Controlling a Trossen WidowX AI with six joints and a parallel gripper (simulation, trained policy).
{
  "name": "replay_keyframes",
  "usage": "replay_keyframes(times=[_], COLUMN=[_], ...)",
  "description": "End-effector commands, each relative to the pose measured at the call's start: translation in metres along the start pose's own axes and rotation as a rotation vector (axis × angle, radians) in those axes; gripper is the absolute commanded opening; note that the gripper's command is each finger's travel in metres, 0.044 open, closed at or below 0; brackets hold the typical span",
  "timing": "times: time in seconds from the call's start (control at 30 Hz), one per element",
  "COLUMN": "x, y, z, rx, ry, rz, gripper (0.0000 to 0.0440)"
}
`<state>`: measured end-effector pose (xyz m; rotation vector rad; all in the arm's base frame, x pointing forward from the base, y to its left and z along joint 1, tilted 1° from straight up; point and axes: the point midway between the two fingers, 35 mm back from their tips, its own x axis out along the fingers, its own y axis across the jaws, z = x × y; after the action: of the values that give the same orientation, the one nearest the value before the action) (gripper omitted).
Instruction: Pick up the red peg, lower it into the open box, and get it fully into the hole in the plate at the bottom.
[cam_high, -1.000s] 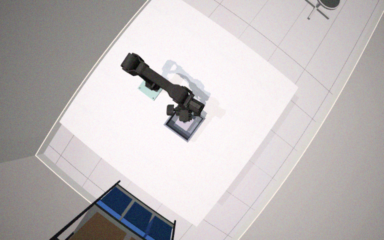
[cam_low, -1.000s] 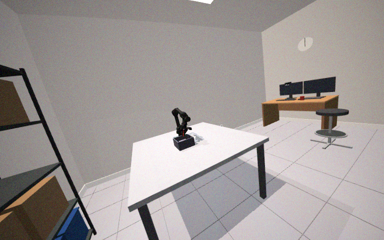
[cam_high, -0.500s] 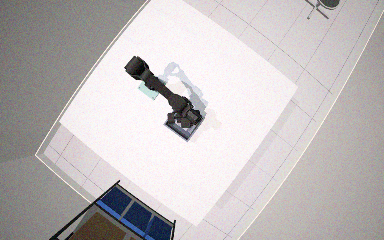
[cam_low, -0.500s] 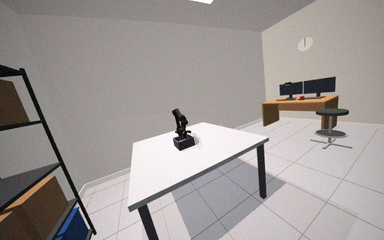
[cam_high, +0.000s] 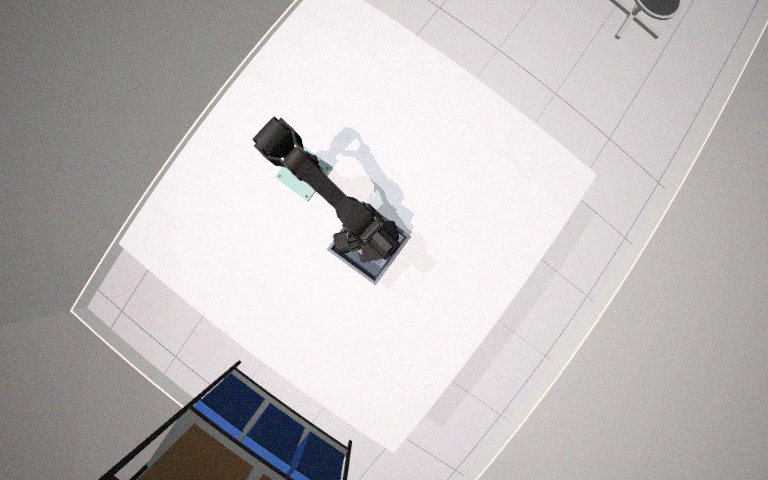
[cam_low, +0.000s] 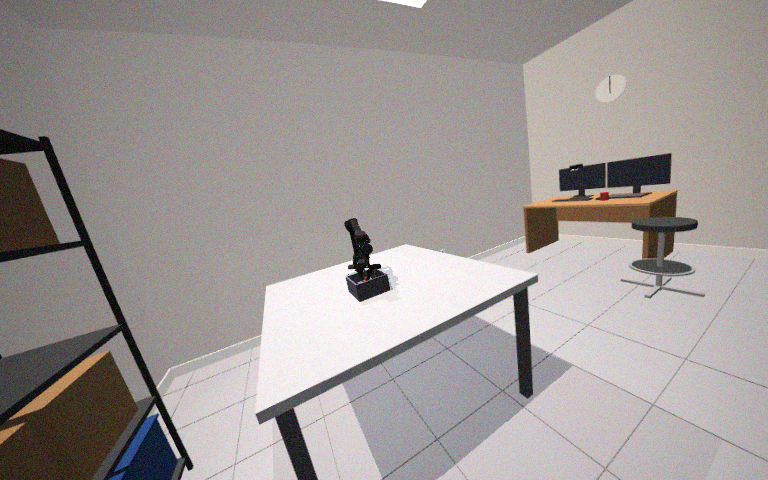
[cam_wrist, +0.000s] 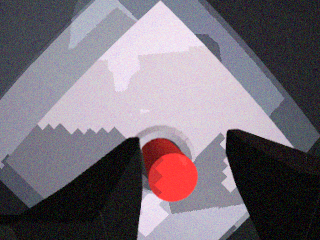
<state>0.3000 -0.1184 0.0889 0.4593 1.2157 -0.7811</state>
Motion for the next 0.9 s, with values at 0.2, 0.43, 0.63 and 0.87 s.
replay_keyframes(times=[0.2,0.43,0.63,0.87], x=[-0.008,-0.014,-0.028,-0.049], y=[0.027,0.036,0.054,0.083], z=[0.035,0.045,0.054,0.066], rx=[-0.045,-0.041,-0.044,-0.057], ry=[-0.022,0.033,0.07,0.077], rz=[0.086,0.088,0.133,0.214], gripper=[0.0209,0.035,0.044,0.044])
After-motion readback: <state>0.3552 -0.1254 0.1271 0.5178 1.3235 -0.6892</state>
